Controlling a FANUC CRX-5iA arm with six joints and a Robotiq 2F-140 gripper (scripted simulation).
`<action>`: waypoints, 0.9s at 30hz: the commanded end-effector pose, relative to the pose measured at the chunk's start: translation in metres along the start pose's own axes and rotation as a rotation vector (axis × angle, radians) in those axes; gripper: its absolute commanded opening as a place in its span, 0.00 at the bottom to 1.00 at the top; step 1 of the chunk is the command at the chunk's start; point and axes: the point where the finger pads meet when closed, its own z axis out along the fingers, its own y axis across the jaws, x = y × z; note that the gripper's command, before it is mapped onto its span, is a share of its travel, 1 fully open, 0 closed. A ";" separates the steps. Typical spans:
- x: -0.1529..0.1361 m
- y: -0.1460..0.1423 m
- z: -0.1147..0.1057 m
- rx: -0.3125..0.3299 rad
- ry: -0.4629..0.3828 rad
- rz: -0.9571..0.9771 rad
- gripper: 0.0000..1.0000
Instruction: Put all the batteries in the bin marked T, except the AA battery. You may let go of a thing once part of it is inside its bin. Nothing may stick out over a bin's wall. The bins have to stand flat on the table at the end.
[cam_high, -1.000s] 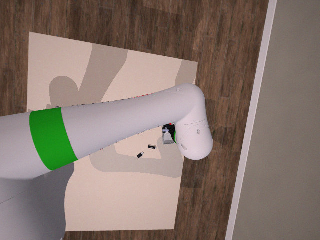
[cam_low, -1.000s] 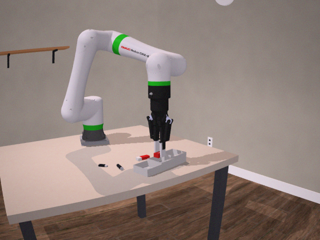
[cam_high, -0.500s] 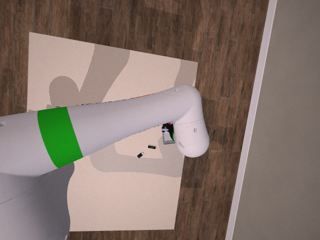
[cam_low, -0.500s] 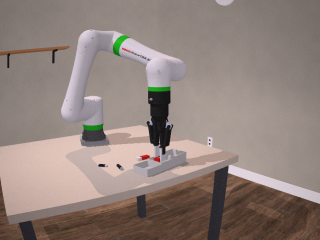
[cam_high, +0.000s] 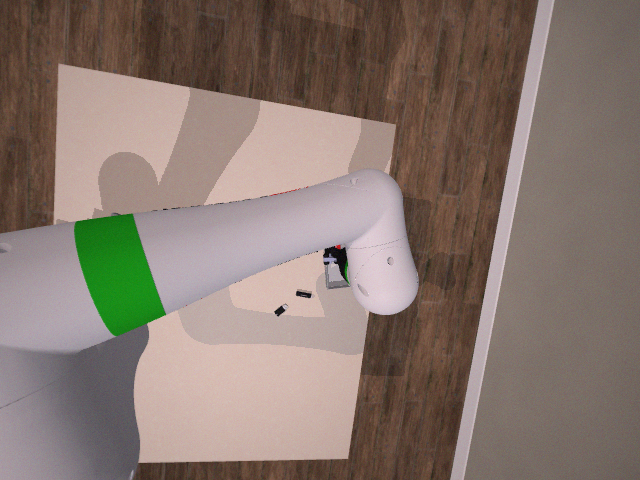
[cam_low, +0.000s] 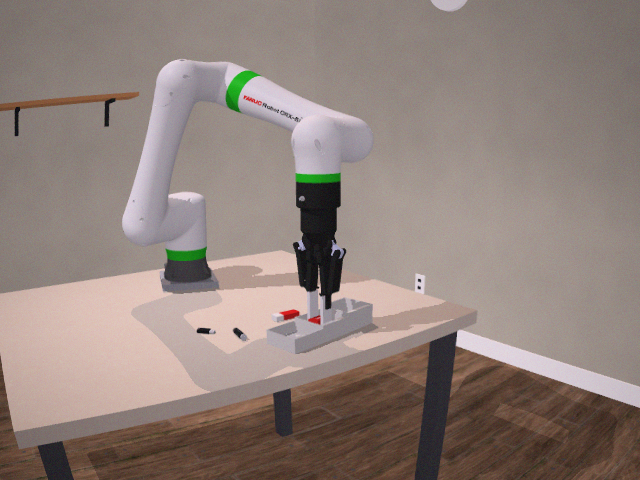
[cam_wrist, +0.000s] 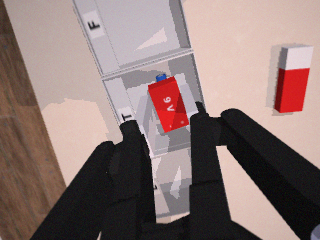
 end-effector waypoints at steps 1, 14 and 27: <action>0.000 0.000 0.000 0.000 0.000 0.000 0.20; 0.000 0.000 -0.006 0.000 0.000 0.000 0.20; 0.000 0.000 -0.020 0.000 0.000 0.000 0.20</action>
